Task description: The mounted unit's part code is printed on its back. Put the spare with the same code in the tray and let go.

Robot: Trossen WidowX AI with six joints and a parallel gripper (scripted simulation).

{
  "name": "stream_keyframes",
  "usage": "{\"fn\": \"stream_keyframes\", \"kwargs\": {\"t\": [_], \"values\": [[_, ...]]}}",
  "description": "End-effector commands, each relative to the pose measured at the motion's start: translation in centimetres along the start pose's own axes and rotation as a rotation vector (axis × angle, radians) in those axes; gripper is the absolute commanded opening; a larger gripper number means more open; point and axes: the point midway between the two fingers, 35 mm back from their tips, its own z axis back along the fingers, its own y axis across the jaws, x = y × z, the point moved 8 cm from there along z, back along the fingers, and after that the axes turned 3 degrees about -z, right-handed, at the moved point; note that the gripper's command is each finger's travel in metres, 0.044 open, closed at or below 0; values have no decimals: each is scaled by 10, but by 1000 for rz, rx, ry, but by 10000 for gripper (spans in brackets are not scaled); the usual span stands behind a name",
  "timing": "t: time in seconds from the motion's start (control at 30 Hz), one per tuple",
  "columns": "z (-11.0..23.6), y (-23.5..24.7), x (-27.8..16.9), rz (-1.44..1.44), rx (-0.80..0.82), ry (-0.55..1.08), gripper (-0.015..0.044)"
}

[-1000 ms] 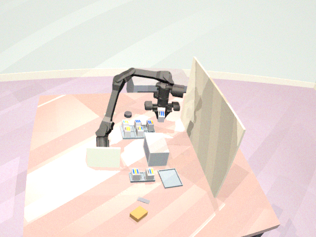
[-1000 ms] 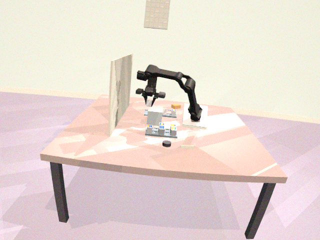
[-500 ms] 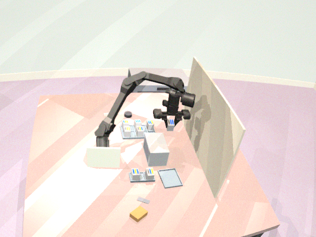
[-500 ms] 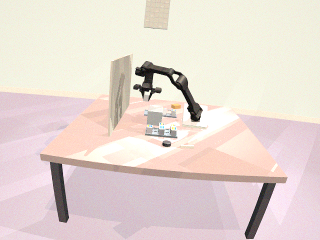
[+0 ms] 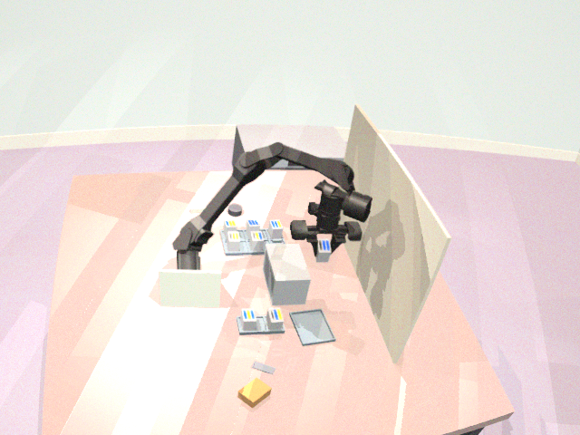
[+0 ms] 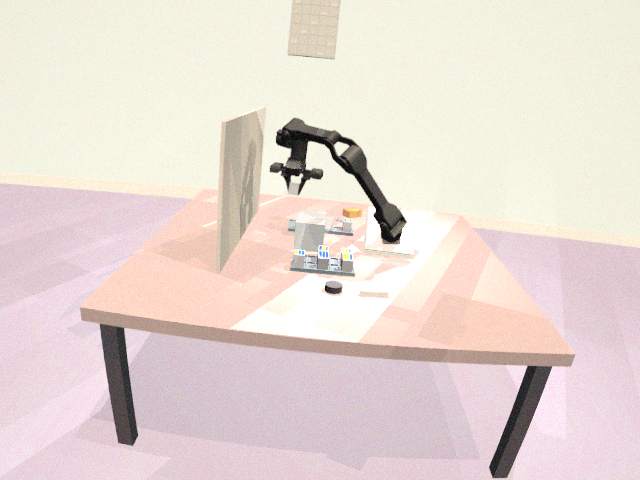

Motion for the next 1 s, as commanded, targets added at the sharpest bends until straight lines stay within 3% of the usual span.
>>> {"fn": "stream_keyframes", "kwargs": {"t": [0.0,0.53,0.97], "values": [[1,-2,-28,5,-6,3,0],[-16,6,-124,69,22,-20,0],[-22,6,-128,72,23,-21,0]]}}
